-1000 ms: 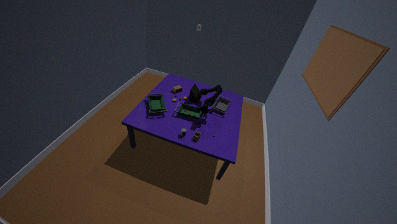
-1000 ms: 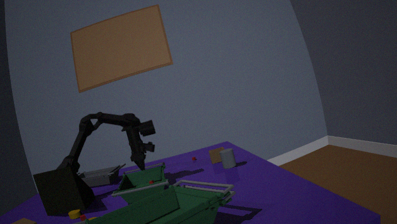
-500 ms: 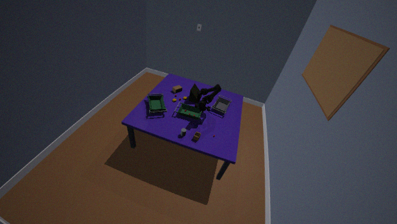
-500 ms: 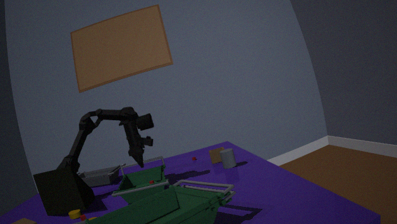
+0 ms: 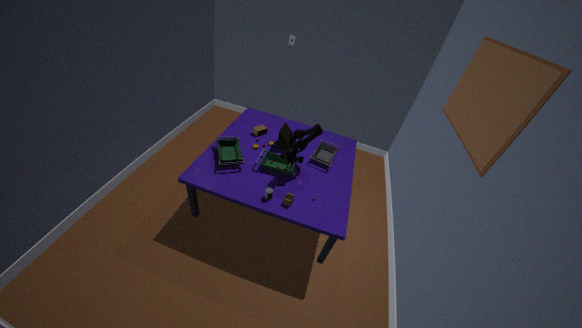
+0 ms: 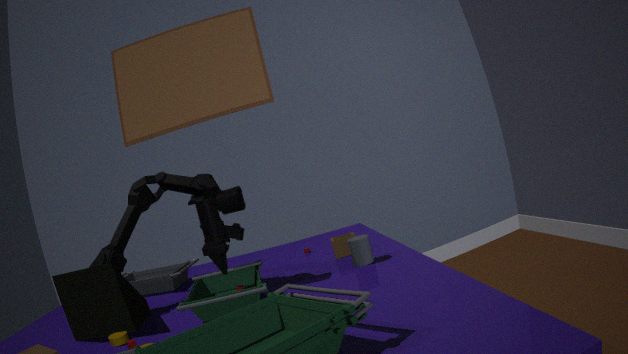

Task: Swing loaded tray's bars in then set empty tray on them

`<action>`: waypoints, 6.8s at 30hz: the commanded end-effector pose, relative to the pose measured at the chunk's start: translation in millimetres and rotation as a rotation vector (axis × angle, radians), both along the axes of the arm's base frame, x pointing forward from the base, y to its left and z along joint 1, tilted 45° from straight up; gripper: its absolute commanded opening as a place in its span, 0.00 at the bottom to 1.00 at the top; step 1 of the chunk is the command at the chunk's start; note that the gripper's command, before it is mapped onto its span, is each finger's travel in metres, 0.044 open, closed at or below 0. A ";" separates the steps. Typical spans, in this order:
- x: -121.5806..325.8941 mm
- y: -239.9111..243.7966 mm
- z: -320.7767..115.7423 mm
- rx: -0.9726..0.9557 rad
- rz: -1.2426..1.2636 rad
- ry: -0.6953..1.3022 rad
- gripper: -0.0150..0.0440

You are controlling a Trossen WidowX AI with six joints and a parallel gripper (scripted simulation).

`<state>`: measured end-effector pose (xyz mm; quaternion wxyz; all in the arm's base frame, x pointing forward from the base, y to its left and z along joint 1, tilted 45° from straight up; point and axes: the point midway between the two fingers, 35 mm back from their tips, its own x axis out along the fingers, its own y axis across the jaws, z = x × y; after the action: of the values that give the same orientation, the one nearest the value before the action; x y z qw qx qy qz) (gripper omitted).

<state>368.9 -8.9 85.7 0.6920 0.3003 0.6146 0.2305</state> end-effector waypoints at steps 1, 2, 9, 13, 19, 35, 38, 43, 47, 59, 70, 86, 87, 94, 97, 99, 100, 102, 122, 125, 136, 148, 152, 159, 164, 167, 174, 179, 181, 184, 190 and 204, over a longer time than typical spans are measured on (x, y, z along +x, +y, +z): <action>0.9 -11.6 15.0 0.002 -0.003 -0.012 0.39; 0.1 -15.3 20.0 0.002 -0.003 -0.012 0.39; -1.9 -19.9 24.5 0.002 -0.006 -0.006 0.39; -1.9 -19.9 24.5 0.002 -0.006 -0.006 0.39; -1.9 -19.9 24.5 0.002 -0.006 -0.006 0.39; -2.1 -21.3 25.8 0.002 -0.006 -0.006 0.39; -3.7 -32.3 36.9 0.000 -0.005 -0.006 0.39; 6.3 -55.7 7.2 -0.004 -0.003 0.003 0.39; 14.6 -108.7 -35.5 -0.017 -0.007 0.000 0.39; -17.1 -221.2 -156.4 -0.016 -0.003 -0.013 0.39; -15.8 -217.7 -160.6 -0.016 -0.004 -0.013 0.39; -7.8 -181.6 -198.0 -0.013 -0.003 -0.015 0.39; -7.7 -180.4 -199.1 -0.013 -0.003 -0.015 0.39; -9.0 -183.5 -187.3 -0.013 -0.003 -0.015 0.39; -10.9 -187.3 -173.0 -0.013 -0.003 -0.014 0.39; -11.2 -187.3 -169.7 -0.013 -0.003 -0.014 0.39; -11.3 -186.9 -167.8 -0.013 -0.003 -0.014 0.39; -11.5 -185.0 -162.1 -0.013 -0.003 -0.014 0.39; -6.7 -137.0 -136.8 -0.008 -0.003 -0.013 0.39; -7.4 -144.6 -131.0 -0.009 -0.004 -0.013 0.39; -11.5 -163.6 -114.8 -0.007 -0.008 -0.012 0.39; -11.5 -163.6 -114.8 -0.007 -0.008 -0.012 0.39; -11.5 -163.6 -114.8 -0.007 -0.008 -0.012 0.39; -11.5 -163.6 -114.8 -0.007 -0.008 -0.012 0.25; -11.5 -163.6 -114.8 -0.007 -0.008 -0.012 0.25; -11.5 -163.6 -114.8 -0.007 -0.008 -0.012 0.25; -11.4 -163.6 -114.5 -0.007 -0.005 -0.013 0.25; -11.4 -163.6 -114.5 -0.007 -0.005 -0.013 0.25; -11.4 -163.6 -114.5 -0.007 -0.005 -0.013 0.25; -11.4 -163.6 -114.5 -0.007 -0.005 -0.013 0.25; -11.4 -163.6 -114.5 -0.007 -0.005 -0.013 0.25; -11.4 -163.6 -114.5 -0.007 -0.005 -0.013 0.25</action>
<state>357.4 -172.5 -28.8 0.6975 0.2979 0.6103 0.2285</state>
